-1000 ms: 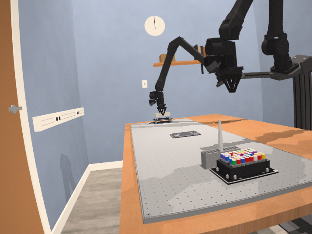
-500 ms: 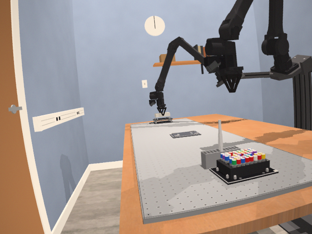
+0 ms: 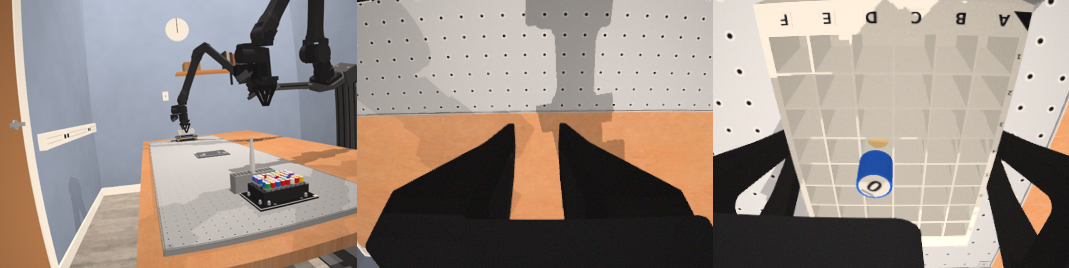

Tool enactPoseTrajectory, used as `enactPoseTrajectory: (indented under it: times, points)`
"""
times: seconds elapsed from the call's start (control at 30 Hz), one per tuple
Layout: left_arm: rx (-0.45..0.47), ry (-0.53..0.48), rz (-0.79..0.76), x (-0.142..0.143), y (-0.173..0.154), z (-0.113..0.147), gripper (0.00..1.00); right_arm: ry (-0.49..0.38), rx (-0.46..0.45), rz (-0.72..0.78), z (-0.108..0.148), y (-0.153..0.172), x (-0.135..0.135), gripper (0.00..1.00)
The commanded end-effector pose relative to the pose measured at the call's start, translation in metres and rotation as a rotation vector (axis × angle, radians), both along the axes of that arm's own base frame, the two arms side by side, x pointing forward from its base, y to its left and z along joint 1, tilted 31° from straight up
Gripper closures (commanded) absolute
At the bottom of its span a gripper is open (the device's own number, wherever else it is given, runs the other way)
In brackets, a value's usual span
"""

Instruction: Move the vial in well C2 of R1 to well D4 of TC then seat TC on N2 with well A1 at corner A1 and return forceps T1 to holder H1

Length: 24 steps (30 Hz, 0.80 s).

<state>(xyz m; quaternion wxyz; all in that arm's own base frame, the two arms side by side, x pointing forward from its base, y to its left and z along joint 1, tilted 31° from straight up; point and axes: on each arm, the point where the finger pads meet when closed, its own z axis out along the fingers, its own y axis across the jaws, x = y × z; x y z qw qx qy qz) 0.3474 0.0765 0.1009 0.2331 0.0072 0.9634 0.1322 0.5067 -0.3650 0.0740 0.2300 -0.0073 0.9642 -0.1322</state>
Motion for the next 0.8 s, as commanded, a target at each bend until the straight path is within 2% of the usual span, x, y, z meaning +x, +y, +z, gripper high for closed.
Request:
enactPoseTrajectory:
  times: [0.0,0.77]
  points:
    - [-0.001,-0.021,0.012,0.0070,0.0024,0.0084,0.76,-0.030,-0.015,-0.010,0.0109,-0.0052,0.0135,1.00]
    - [-0.001,-0.021,0.012,0.0070,0.0024,0.0084,0.76,-0.034,-0.018,-0.010,0.0092,-0.0068,0.0159,1.00]
